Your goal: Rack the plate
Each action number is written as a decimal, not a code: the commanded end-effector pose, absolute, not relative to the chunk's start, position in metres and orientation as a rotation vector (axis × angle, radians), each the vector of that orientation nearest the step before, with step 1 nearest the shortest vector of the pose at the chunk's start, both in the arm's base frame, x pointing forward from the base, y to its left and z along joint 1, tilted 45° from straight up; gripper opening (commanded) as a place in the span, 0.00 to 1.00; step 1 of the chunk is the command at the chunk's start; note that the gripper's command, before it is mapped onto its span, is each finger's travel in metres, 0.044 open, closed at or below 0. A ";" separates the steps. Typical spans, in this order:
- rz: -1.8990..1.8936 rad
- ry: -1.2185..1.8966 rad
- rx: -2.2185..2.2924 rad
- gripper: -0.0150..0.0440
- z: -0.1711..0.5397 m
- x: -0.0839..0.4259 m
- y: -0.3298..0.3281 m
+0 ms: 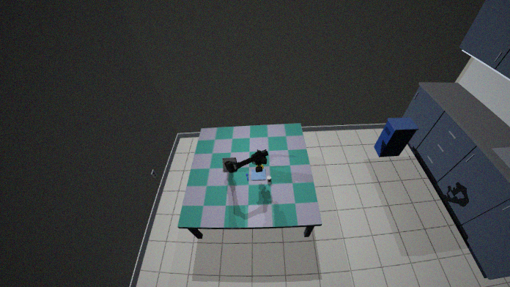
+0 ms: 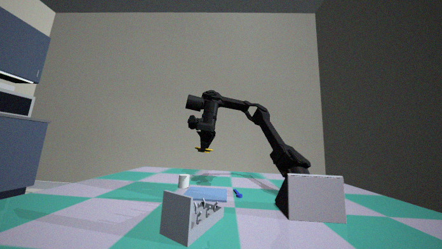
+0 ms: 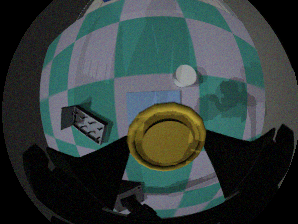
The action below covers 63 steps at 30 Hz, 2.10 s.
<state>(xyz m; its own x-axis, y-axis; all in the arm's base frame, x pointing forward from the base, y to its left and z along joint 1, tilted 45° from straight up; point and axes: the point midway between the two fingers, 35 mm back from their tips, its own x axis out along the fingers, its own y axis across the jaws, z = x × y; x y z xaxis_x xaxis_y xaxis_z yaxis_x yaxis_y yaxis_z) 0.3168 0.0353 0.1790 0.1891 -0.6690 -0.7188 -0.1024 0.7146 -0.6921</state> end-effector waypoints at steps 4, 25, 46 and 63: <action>-0.430 1.334 -0.714 0.25 0.197 0.314 0.054; -0.807 1.220 -0.320 0.25 0.103 0.241 0.140; -0.573 1.558 -0.321 0.25 0.063 0.237 0.115; -0.134 1.770 -0.266 0.25 0.025 0.236 0.097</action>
<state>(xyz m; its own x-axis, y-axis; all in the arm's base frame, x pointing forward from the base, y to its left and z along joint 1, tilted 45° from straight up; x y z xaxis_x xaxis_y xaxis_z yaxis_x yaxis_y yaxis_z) 0.2359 0.0984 0.0292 -0.1875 -0.3080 -0.9327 -0.0691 0.9513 -0.3003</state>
